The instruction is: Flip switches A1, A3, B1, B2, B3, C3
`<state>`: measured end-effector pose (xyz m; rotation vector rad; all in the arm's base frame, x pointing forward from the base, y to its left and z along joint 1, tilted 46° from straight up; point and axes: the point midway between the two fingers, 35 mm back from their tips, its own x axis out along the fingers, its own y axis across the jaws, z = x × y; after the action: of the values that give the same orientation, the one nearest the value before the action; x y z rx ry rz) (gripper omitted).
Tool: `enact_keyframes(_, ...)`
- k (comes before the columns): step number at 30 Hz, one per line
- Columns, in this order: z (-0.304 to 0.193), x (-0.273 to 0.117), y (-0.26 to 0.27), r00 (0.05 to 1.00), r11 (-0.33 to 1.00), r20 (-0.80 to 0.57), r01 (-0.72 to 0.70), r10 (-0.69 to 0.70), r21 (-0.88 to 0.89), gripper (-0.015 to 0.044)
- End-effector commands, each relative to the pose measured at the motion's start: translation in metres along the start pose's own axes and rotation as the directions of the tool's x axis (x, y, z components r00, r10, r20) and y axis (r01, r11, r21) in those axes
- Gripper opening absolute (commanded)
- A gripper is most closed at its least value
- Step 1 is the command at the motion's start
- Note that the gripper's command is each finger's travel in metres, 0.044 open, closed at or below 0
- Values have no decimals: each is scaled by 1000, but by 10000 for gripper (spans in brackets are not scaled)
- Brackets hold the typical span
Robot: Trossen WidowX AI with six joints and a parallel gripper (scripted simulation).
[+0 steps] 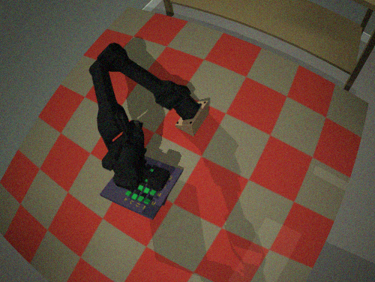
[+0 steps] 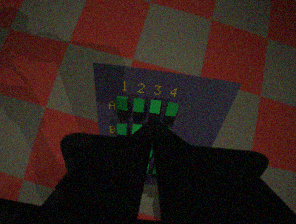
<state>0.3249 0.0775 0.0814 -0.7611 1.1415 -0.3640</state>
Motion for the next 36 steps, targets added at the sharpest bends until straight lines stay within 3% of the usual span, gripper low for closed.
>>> enact_keyframes(1, 4, -33, -1, 999, 1000, 41, -7, 7, 13, 0)
enact_keyframes(9, -36, -32, 42, 999, 1000, 41, -9, 8, 13, 0)
enact_keyframes(14, -36, -29, 42, 999, 1000, 39, -9, 8, 13, 0)
enact_keyframes(18, -33, 3, 42, 1000, 1000, 16, -8, 8, 14, 0)
enact_keyframes(36, -32, 26, 42, 1000, 1000, 16, -7, 7, 14, 0)
